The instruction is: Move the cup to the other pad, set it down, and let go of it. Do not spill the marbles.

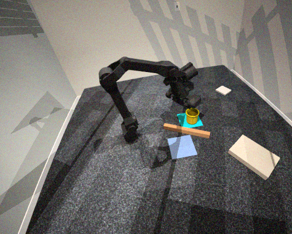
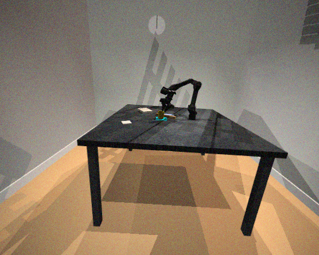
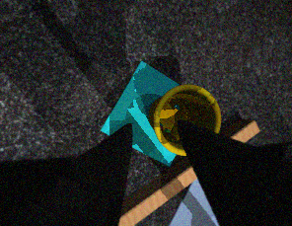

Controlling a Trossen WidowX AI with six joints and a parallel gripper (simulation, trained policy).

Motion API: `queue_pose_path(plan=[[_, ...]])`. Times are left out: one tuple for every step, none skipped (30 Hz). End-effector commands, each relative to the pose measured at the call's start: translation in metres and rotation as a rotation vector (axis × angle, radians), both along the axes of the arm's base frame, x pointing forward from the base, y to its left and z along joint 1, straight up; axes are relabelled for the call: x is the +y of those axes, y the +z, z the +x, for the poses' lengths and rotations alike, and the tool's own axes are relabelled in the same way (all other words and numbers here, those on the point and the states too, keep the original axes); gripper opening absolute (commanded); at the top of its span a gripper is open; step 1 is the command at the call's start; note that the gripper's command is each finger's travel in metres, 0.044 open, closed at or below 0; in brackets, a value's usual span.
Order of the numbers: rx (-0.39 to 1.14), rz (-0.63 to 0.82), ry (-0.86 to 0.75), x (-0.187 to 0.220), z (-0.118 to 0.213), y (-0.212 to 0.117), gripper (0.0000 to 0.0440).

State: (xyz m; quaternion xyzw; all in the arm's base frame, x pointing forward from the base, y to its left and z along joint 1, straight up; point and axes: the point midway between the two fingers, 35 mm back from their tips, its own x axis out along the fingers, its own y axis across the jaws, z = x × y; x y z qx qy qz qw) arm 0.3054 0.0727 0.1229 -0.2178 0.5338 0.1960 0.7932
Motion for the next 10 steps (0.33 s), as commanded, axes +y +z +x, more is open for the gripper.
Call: queue_pose_path(plan=[[-0.032,0.014,0.002,0.0,0.0,0.012,0.0206],[-0.041,0.016,0.002,0.0,0.001,0.016,0.0215],[-0.049,0.017,0.001,0.0,0.001,0.018,0.024],[-0.055,0.02,0.0,-0.001,0.001,0.021,0.0263],[-0.062,0.022,-0.002,-0.001,0.001,0.024,0.0287],[-0.069,0.024,-0.003,-0.002,0.001,0.027,0.0311],[-0.076,0.026,-0.005,-0.002,0.002,0.03,0.0335],[-0.084,0.028,-0.007,-0.003,0.003,0.033,0.0359],[-0.092,0.03,-0.009,-0.003,0.003,0.036,0.0384],[-0.099,0.032,-0.012,-0.004,0.004,0.039,0.0411]])
